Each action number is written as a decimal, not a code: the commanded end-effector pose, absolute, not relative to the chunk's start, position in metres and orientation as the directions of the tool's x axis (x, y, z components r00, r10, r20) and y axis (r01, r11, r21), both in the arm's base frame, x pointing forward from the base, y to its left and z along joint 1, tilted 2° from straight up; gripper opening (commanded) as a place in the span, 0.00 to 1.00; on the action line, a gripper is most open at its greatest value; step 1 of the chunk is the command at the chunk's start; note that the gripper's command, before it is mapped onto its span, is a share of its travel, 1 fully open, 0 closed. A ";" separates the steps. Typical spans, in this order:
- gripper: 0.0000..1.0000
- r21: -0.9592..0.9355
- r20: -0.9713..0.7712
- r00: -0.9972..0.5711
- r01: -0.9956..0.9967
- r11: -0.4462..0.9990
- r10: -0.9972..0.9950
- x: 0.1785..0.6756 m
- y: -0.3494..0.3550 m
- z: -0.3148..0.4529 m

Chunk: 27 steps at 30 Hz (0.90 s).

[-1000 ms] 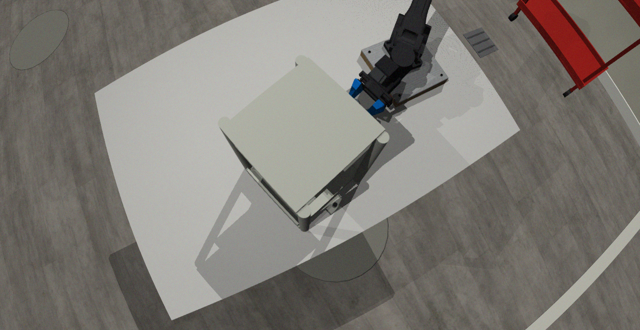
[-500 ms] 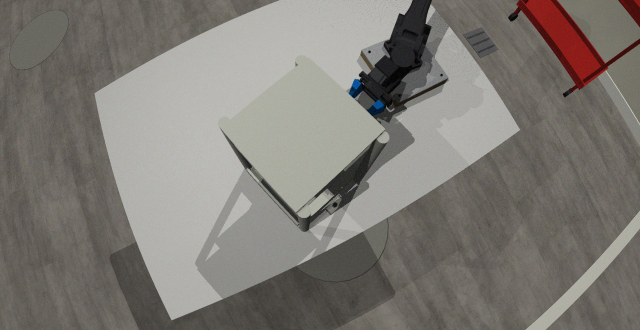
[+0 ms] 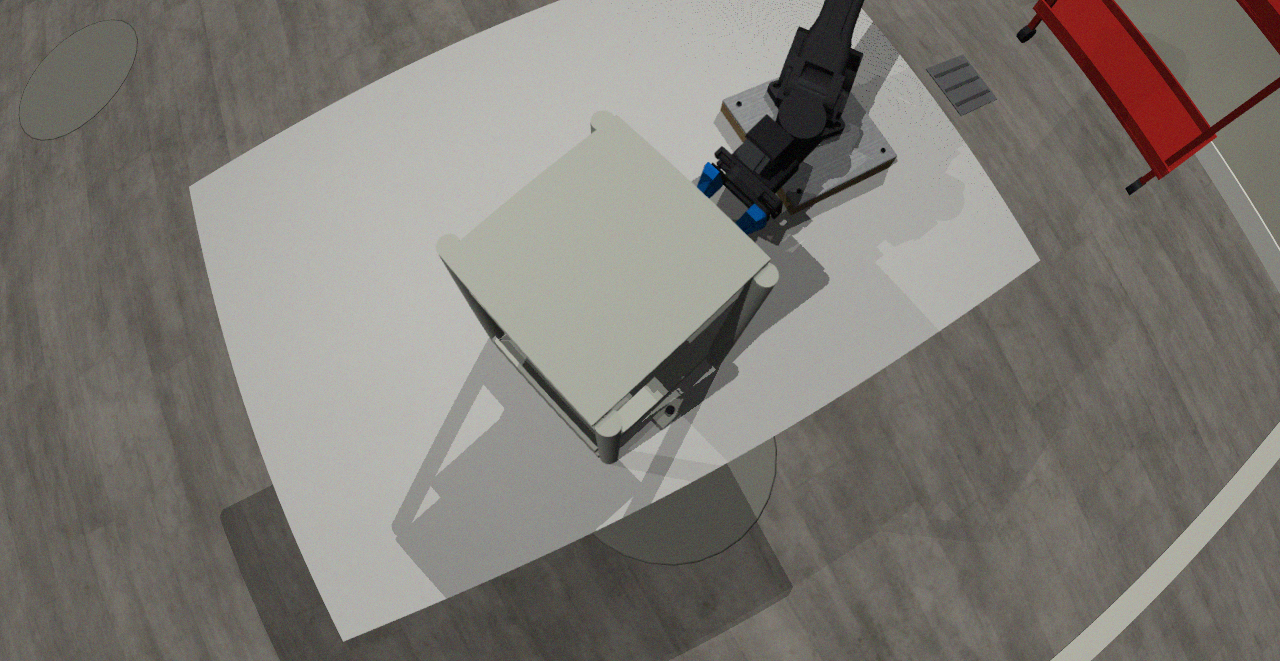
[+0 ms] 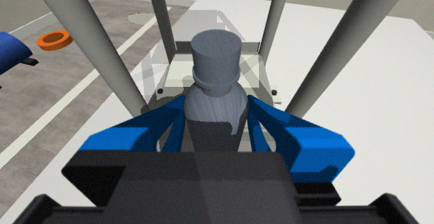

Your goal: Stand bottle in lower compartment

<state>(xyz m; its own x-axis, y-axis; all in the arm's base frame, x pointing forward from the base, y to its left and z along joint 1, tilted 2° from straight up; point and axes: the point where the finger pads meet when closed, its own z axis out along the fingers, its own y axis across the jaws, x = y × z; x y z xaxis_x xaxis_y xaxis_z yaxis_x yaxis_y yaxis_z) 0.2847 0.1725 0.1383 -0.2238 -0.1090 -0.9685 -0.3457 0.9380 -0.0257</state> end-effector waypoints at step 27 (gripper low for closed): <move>0.37 -0.005 -0.986 -0.157 -0.339 0.941 -0.062 0.335 0.197 0.174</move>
<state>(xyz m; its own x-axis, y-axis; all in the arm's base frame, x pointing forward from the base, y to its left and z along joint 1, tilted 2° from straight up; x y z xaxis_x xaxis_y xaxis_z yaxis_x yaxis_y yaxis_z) 0.3174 0.1831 0.1421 -0.2206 -0.1049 -0.9697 -0.3366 0.9413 -0.0253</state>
